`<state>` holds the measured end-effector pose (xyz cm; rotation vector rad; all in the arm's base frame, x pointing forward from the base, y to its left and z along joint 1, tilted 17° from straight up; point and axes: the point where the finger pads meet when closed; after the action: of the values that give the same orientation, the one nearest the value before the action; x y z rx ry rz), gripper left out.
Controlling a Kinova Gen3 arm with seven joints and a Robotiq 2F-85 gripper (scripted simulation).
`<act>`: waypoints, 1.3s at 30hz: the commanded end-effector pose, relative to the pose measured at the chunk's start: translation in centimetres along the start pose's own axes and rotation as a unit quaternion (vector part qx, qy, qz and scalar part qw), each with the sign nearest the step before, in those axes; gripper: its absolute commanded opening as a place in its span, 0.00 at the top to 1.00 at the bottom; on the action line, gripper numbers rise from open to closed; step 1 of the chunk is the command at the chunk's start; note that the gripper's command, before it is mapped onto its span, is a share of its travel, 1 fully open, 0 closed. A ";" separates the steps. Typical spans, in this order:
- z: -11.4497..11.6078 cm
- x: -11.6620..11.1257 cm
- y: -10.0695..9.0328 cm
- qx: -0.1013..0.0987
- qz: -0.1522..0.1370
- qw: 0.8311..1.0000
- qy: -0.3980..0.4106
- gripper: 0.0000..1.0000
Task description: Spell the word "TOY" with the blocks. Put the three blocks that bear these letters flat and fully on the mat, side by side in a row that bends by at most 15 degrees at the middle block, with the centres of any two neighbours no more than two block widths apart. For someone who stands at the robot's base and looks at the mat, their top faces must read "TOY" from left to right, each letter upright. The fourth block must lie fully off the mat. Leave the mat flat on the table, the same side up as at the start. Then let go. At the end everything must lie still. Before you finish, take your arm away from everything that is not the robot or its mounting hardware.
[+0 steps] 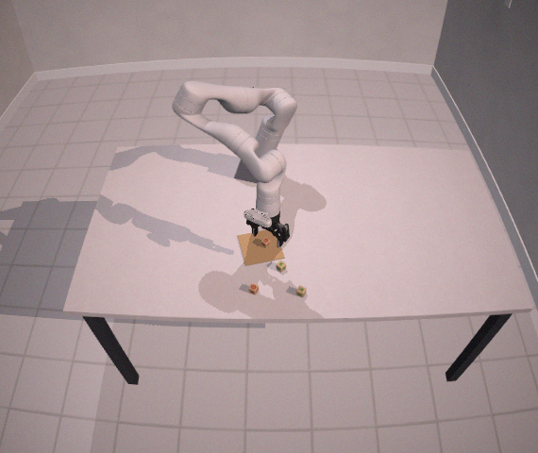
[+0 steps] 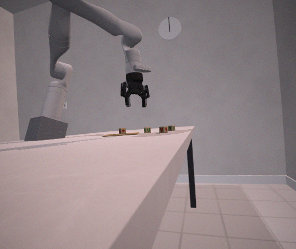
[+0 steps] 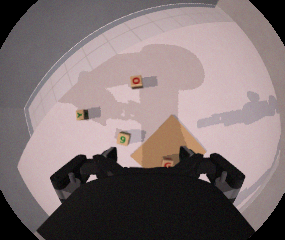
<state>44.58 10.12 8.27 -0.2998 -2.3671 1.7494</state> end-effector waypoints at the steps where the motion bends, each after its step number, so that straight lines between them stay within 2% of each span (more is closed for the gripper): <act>1: -1.4 -3.1 0.4 -0.005 -0.004 1.000 0.009 0.00; 3: -1.4 -3.1 0.4 -0.005 -0.004 1.000 0.009 0.00; 7: -1.7 -5.9 0.6 -0.003 -0.008 1.000 0.009 0.00; 11: -1.8 -7.1 0.8 -0.002 -0.010 1.000 0.010 0.00; 39: -1.8 -7.2 0.8 -0.002 -0.010 1.000 0.010 0.00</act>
<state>52.01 10.11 7.75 -0.2884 -2.3515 1.7254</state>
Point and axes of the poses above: the point where the finger pads meet when closed, its own y axis out along the fingers, its own z axis across the jaws, x = y × z, and after that the axes turned 4 degrees about -y, right-handed
